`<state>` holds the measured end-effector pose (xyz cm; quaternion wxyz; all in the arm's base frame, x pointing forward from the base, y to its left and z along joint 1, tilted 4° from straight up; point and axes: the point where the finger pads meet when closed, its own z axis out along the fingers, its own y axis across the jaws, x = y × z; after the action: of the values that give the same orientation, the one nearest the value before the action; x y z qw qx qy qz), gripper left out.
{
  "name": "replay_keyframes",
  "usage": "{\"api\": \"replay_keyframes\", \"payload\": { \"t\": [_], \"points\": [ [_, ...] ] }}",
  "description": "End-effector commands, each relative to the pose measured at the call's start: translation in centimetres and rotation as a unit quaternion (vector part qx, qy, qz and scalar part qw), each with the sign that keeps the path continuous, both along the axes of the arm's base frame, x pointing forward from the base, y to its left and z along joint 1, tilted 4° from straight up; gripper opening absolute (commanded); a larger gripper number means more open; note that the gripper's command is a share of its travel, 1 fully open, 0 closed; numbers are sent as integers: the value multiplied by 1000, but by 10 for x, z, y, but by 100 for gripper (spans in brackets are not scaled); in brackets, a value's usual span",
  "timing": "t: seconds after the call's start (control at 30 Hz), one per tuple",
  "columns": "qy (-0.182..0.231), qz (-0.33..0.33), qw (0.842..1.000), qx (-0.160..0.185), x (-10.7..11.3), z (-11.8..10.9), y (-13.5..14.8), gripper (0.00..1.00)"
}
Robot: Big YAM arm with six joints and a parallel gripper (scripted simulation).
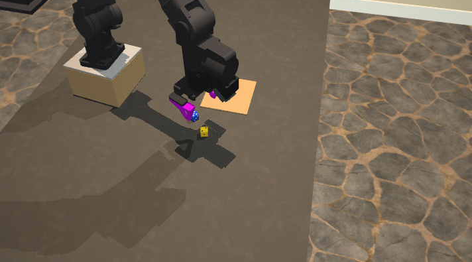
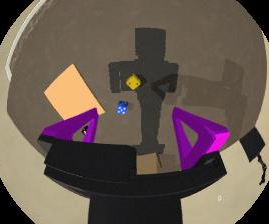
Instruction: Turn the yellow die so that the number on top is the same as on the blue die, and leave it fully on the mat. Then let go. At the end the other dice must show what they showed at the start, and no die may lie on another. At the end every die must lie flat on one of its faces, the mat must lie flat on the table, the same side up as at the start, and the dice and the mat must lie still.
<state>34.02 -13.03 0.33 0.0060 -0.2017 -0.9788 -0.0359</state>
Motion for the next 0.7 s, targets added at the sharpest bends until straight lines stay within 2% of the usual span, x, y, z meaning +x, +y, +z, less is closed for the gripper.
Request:
{"api": "replay_keyframes", "payload": {
  "t": [0.0,0.27,0.33,0.37,0.47,0.57,0.67],
  "points": [
    [-15,89,996,-1,5,-4,1,100],
    [-23,205,979,-2,4,-13,1,100],
    [-35,238,971,-9,7,-8,0,100],
    [-32,258,965,-6,5,-13,1,100],
    [-31,267,963,-5,4,-15,1,100],
    [-32,329,944,-3,2,-24,2,100],
    [-36,357,933,-5,2,-23,2,100]
  ]
}}
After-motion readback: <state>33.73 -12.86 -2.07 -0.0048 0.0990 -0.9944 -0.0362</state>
